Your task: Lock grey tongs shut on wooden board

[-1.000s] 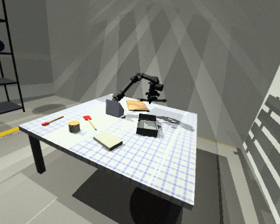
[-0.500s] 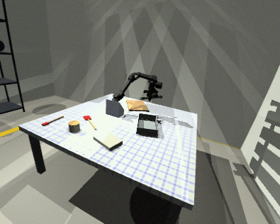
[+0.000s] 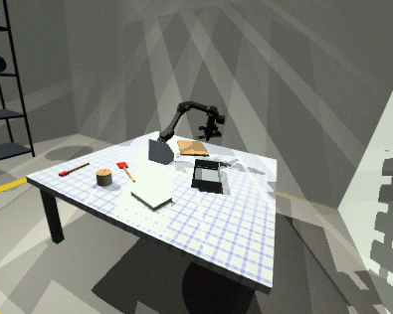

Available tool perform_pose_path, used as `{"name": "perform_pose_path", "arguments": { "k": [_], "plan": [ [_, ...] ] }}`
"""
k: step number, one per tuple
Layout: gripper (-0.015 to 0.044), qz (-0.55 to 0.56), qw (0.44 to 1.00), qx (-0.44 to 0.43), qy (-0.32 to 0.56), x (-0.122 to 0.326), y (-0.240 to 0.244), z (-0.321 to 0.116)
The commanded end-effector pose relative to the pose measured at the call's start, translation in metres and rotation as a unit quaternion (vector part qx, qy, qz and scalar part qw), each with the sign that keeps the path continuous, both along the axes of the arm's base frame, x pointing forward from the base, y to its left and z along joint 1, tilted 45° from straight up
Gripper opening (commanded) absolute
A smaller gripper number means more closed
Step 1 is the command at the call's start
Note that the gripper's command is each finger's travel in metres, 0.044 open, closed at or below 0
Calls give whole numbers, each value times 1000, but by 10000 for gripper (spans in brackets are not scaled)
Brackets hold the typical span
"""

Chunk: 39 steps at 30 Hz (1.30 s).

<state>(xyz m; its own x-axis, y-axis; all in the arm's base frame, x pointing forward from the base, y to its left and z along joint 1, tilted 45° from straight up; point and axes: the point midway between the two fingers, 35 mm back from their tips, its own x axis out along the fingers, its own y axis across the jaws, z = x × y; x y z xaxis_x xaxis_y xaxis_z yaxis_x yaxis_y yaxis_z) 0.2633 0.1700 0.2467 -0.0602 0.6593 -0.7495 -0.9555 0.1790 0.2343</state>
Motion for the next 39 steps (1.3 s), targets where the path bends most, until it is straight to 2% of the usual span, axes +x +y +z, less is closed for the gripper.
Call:
{"name": "perform_pose_path", "arguments": {
  "k": [1, 19, 39],
  "plan": [
    [-150, 24, 999, -7, -26, -16, 13, 11],
    [-150, 132, 982, 1, -133, -95, 53, 55],
    [-150, 225, 945, 54, -230, -183, 59, 99]
  ]
}}
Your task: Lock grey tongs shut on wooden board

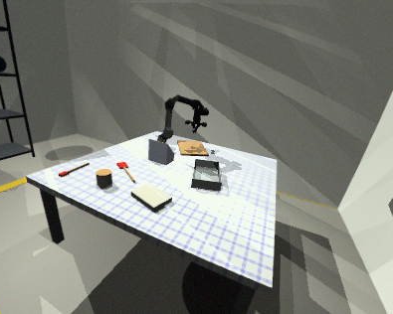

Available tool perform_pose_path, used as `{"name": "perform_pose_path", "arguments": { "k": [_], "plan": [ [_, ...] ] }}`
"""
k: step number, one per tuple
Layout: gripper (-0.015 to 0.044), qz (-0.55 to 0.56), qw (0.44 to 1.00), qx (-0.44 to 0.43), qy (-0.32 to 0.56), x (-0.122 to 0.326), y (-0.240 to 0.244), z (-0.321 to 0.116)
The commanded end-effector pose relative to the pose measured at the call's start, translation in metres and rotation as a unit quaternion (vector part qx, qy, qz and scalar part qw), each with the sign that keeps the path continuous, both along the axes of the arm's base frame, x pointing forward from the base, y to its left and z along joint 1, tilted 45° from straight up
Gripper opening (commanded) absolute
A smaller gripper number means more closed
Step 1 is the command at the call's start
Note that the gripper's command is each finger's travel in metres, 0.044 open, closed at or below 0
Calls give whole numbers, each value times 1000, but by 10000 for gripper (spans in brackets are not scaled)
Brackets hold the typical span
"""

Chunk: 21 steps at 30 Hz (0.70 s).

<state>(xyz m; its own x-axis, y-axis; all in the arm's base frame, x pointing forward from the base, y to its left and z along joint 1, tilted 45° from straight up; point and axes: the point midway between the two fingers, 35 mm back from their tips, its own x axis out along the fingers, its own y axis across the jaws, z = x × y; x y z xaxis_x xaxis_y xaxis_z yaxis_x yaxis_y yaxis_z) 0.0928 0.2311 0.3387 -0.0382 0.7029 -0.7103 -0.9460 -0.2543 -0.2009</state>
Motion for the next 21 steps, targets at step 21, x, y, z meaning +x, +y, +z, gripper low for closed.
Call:
{"name": "perform_pose_path", "arguments": {
  "k": [21],
  "plan": [
    [-150, -18, 991, 132, 28, 3, 23, 14]
  ]
}}
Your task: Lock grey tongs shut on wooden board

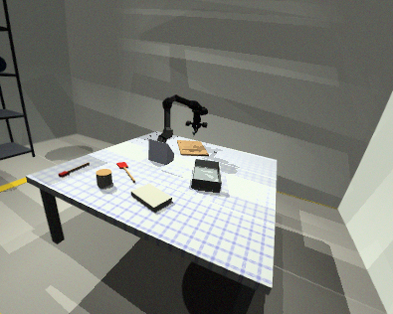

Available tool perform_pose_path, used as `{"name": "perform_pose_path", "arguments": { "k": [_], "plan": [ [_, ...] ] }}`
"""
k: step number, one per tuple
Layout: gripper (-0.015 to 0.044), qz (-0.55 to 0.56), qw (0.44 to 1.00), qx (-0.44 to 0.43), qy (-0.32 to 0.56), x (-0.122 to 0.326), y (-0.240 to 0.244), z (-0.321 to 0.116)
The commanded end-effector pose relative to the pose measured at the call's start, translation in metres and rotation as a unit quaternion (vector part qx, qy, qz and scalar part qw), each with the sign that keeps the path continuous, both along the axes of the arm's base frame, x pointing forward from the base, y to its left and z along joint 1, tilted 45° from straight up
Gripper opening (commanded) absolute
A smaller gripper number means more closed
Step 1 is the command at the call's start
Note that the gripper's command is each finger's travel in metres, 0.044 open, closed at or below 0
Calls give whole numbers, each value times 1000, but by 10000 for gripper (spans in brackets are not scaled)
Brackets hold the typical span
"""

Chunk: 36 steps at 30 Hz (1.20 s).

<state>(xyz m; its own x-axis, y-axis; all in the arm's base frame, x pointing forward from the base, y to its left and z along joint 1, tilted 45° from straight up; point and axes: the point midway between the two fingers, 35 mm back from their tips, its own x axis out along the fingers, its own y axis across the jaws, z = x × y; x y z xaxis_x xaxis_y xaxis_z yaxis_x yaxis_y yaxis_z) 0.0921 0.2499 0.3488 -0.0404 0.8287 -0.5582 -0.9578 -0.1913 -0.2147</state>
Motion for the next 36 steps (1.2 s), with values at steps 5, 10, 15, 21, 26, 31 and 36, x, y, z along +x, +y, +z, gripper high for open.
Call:
{"name": "perform_pose_path", "arguments": {
  "k": [5, 10, 15, 21, 26, 31, 36],
  "plan": [
    [-150, -11, 996, 83, 29, 10, 11, 6],
    [-150, -10, 991, 129, 44, 15, 15, 7],
    [-150, -4, 984, 170, 55, 19, 16, 8],
    [-150, 9, 974, 214, 67, 20, 14, 8],
    [-150, 23, 966, 245, 74, 20, 10, 5],
    [-150, 41, 959, 271, 78, 18, 4, 1],
    [-150, 61, 951, 291, 80, 13, -3, -5]
  ]
}}
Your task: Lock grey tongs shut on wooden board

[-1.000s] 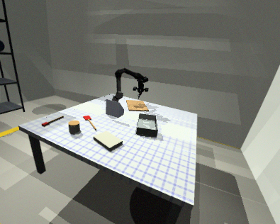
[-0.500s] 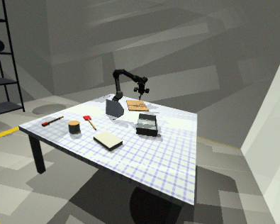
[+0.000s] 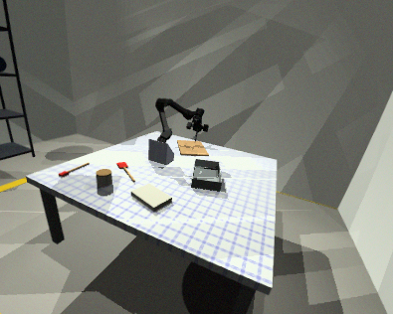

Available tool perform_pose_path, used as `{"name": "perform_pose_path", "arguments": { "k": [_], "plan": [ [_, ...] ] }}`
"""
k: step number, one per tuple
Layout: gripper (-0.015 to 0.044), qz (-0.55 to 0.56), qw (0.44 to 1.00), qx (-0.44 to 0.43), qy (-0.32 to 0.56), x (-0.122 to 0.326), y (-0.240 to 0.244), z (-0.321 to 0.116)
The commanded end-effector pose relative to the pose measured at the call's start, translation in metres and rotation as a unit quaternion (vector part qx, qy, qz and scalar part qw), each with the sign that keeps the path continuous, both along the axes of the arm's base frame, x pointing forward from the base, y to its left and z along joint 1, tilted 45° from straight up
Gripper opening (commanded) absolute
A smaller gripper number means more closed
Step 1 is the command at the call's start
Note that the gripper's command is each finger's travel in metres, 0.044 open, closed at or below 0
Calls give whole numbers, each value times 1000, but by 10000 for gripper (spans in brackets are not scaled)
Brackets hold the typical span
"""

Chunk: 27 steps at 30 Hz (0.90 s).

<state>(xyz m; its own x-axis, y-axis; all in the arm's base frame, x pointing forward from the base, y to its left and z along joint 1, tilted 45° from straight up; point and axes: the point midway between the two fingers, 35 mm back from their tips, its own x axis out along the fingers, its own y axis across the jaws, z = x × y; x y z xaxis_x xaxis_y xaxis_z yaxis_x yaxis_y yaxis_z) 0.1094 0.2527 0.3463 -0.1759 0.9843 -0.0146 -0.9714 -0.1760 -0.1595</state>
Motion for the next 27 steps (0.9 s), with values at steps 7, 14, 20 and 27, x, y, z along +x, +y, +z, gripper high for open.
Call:
{"name": "perform_pose_path", "arguments": {
  "k": [7, 14, 20, 27],
  "plan": [
    [-150, 42, 998, 38, -11, -13, -19, -15],
    [-150, 64, 997, 47, -22, -22, -30, -28],
    [-150, 64, 997, 47, -22, -23, -30, -28],
    [-150, 64, 997, 47, -22, -23, -30, -28]
  ]
}}
